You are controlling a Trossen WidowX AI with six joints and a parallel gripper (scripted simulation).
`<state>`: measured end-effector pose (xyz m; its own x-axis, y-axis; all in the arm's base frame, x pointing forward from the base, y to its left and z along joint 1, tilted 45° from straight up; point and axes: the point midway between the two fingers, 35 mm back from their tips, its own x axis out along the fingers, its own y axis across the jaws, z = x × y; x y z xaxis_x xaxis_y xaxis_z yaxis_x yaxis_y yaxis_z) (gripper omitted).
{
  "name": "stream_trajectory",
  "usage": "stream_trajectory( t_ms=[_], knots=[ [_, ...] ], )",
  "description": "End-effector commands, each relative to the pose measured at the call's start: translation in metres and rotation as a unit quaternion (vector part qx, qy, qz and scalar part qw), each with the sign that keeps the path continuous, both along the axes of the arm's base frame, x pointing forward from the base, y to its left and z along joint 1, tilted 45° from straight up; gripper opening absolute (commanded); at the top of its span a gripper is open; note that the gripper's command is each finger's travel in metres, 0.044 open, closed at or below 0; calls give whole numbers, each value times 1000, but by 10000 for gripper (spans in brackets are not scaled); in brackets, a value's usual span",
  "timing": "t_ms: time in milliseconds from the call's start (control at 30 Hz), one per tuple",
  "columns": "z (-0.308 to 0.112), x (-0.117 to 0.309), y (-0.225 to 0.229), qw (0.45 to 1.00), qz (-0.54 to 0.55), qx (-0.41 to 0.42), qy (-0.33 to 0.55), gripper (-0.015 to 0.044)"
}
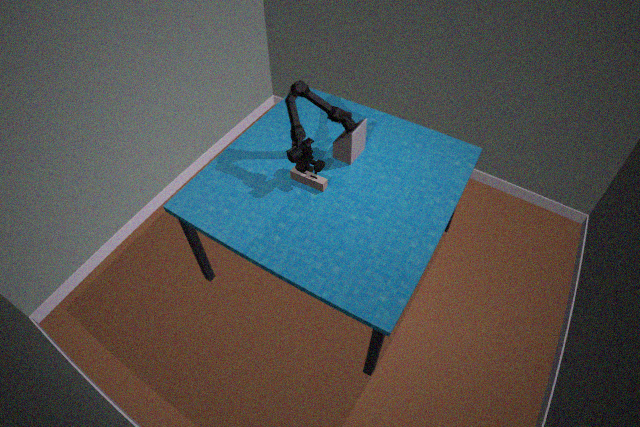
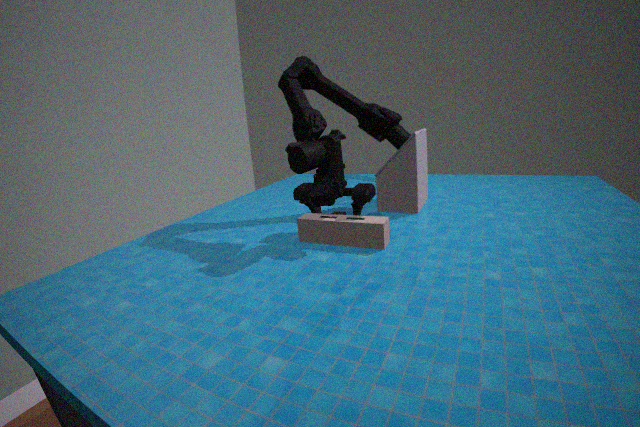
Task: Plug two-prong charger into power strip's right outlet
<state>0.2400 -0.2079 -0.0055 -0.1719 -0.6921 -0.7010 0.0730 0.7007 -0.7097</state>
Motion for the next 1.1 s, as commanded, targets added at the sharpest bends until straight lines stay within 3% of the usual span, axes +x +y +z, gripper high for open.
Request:
stream_trajectory(
  t_ms=[0, 1067],
  knots=[
    [-1, -2, 1, 1000, 2, 3, 0, 440],
    [0, -25, 3, 1000, 3, 3, -3, 440]
  ],
)
